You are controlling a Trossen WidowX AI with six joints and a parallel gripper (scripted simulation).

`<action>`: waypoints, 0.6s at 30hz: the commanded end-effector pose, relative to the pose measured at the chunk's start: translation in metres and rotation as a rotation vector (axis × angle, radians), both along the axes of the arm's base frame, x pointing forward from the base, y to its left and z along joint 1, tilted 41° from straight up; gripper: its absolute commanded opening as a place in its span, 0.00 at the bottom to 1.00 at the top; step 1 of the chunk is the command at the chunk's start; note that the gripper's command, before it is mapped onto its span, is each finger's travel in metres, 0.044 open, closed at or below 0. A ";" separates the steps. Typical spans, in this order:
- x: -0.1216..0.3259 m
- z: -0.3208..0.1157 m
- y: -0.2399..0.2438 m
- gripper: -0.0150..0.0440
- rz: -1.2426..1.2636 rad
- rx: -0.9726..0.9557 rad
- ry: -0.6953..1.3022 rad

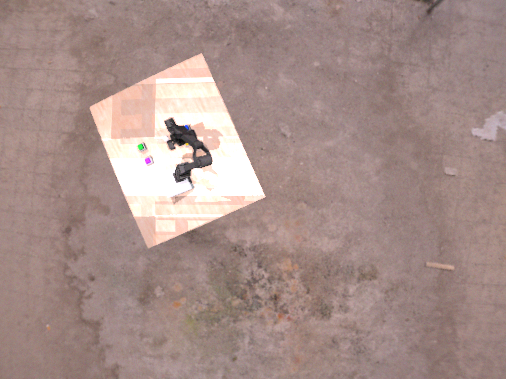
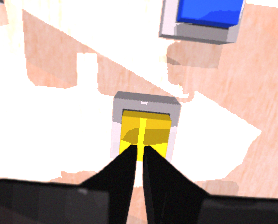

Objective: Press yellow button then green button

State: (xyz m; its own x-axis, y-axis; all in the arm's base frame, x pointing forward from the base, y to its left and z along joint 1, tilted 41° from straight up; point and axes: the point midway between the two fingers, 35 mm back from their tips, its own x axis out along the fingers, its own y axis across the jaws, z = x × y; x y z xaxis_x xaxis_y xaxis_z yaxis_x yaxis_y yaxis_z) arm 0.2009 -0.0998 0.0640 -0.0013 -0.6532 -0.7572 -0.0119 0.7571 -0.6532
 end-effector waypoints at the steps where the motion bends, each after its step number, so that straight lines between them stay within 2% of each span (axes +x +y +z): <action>1: 0.002 0.013 0.008 0.29 0.002 -0.004 -0.017; 4: 0.003 0.020 0.015 0.29 0.002 -0.001 -0.017; 8: 0.001 0.057 0.047 0.29 0.002 -0.001 -0.016; 14: 0.004 0.058 0.052 0.29 0.008 0.000 -0.014; 18: 0.030 0.051 0.076 0.29 0.057 0.010 0.003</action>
State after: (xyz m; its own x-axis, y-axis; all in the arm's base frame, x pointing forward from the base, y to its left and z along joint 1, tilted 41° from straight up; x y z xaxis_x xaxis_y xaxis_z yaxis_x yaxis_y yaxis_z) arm 0.2143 -0.0418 0.1210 0.0244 -0.6522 -0.7577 -0.0210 0.7574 -0.6526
